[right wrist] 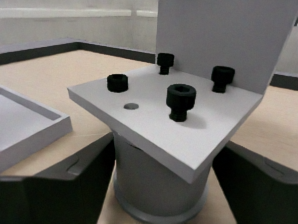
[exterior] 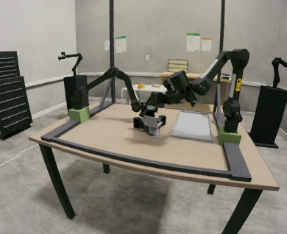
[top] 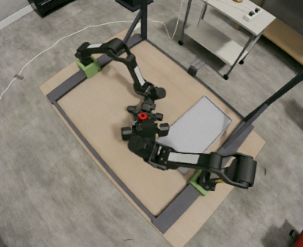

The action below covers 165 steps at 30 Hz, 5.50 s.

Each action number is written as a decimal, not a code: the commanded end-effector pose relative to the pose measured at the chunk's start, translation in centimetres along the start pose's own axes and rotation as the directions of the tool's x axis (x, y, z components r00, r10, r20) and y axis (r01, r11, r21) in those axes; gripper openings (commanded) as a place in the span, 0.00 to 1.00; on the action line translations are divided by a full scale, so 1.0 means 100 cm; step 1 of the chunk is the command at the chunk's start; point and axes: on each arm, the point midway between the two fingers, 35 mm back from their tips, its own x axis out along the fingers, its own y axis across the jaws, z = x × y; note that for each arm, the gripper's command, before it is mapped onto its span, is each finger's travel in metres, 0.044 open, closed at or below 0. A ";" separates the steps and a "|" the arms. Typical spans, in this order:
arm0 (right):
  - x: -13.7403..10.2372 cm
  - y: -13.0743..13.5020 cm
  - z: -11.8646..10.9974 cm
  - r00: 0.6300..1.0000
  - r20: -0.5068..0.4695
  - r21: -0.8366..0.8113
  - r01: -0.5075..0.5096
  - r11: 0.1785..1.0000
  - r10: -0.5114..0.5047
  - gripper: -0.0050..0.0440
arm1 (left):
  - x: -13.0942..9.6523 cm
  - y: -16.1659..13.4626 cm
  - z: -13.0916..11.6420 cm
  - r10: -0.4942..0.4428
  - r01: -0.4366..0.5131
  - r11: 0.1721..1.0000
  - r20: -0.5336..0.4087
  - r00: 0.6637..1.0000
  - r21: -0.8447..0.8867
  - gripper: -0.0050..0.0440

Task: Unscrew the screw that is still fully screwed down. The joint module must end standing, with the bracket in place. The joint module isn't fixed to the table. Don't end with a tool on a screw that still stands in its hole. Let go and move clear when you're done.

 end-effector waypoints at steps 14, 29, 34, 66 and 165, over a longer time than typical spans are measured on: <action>0.001 0.006 0.015 1.000 0.011 0.036 -0.003 0.999 0.003 0.60 | 0.008 -0.010 -0.002 -0.122 0.123 0.992 0.060 0.991 -0.019 0.38; 0.001 0.006 0.015 1.000 0.011 0.036 -0.003 0.999 0.003 0.60 | 0.009 -0.009 0.000 -0.121 0.123 0.992 0.063 0.991 -0.022 0.38; 0.001 0.006 0.015 1.000 0.011 0.036 -0.003 0.999 0.003 0.60 | 0.009 -0.008 0.002 -0.120 0.121 0.992 0.068 0.990 -0.018 0.38; 0.001 0.006 0.015 1.000 0.011 0.036 -0.003 0.999 0.003 0.60 | 0.012 -0.014 -0.011 -0.127 0.130 0.991 0.062 0.990 -0.040 0.38; 0.001 0.006 0.015 1.000 0.011 0.036 -0.003 0.999 0.003 0.60 | 0.020 -0.018 -0.039 -0.123 0.126 0.991 0.053 0.991 -0.049 0.38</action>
